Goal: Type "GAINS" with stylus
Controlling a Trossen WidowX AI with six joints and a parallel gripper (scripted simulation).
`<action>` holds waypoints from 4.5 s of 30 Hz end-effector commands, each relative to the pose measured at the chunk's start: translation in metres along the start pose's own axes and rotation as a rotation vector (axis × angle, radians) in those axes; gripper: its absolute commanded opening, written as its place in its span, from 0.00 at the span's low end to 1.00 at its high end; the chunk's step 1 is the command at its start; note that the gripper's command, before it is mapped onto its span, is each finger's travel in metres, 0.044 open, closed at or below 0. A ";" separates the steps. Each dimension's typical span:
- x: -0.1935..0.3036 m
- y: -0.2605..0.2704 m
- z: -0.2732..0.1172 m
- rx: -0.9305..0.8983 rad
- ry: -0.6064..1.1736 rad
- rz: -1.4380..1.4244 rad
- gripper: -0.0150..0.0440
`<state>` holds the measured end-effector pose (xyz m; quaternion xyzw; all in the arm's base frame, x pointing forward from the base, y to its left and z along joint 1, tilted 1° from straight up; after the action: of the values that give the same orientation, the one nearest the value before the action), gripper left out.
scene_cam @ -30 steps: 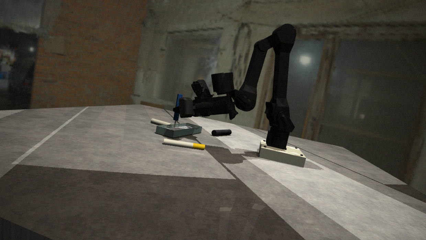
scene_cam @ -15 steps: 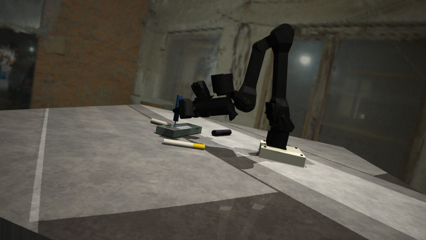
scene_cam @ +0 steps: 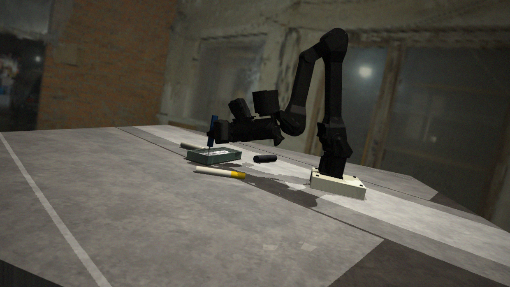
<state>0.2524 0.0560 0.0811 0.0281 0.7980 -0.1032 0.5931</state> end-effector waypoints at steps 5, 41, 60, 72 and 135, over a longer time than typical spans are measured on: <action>0.003 0.000 0.001 0.003 0.006 0.001 0.39; -0.031 -0.005 -0.010 0.000 0.006 -0.003 0.40; -0.037 -0.039 0.008 0.004 0.004 -0.002 0.25; -0.020 -0.039 0.012 0.004 0.004 -0.002 0.25; -0.005 -0.037 0.018 0.004 0.004 -0.002 0.39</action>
<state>0.2649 0.0168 0.0874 0.0314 0.7977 -0.1048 0.5931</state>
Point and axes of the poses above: the point midway between the two fingers, 35 mm back from their tips, its own z axis out along the fingers, its own y axis across the jaws, x = y × z, the point moved 9 cm from there along -z, back along the fingers, and after that the axes turned 8 degrees about -z, right-handed, at the moved point
